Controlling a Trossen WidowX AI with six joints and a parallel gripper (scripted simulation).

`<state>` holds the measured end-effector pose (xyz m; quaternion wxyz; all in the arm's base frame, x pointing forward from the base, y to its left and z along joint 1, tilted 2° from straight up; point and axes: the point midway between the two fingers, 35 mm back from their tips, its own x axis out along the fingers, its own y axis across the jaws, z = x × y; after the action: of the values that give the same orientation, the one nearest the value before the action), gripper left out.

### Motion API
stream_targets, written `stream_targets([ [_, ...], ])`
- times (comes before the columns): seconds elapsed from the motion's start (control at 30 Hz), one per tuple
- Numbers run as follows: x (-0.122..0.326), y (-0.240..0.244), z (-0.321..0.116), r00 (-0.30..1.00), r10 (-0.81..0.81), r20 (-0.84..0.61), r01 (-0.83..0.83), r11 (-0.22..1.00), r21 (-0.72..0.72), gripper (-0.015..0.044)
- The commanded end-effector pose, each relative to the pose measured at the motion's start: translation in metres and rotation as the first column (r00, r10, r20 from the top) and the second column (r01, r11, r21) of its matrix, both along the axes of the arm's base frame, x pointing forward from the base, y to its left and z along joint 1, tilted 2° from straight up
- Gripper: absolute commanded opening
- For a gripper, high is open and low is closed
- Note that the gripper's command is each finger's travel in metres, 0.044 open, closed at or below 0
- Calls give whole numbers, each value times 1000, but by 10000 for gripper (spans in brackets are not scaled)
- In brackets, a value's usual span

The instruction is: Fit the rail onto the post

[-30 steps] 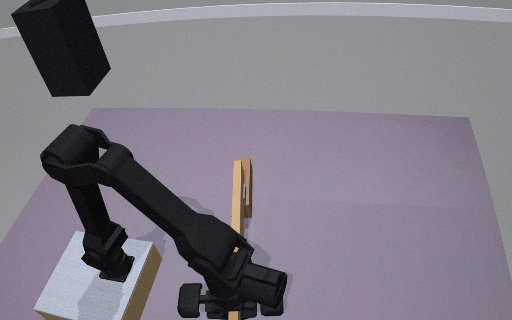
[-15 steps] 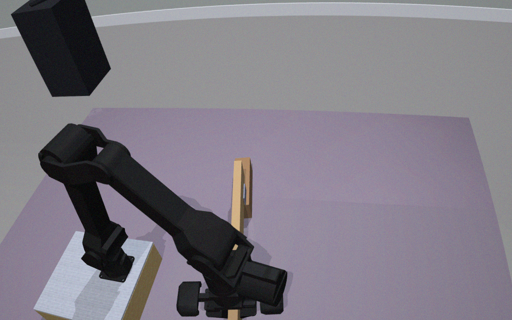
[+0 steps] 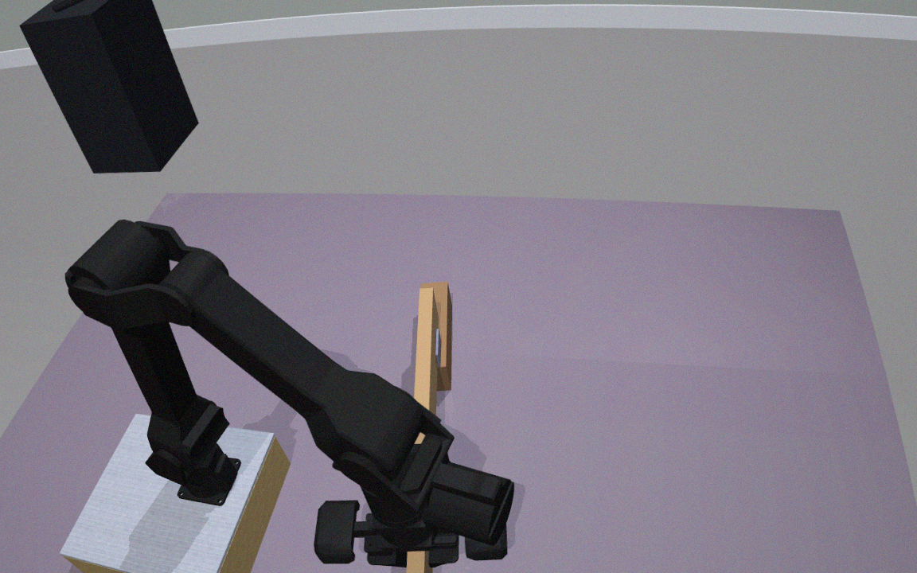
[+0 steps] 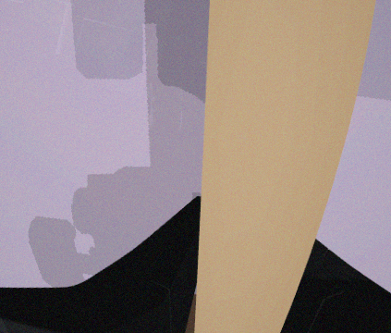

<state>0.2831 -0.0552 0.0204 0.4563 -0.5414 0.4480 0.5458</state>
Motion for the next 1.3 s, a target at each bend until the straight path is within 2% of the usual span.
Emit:
stream_targets([
  [0.0, 3, 1, 6, 1000, 0, 13, 0, 1000, 8, 0],
  [1.27, 1, 1, 9, 1000, 0, 13, 0, 1000, 8, 0],
])
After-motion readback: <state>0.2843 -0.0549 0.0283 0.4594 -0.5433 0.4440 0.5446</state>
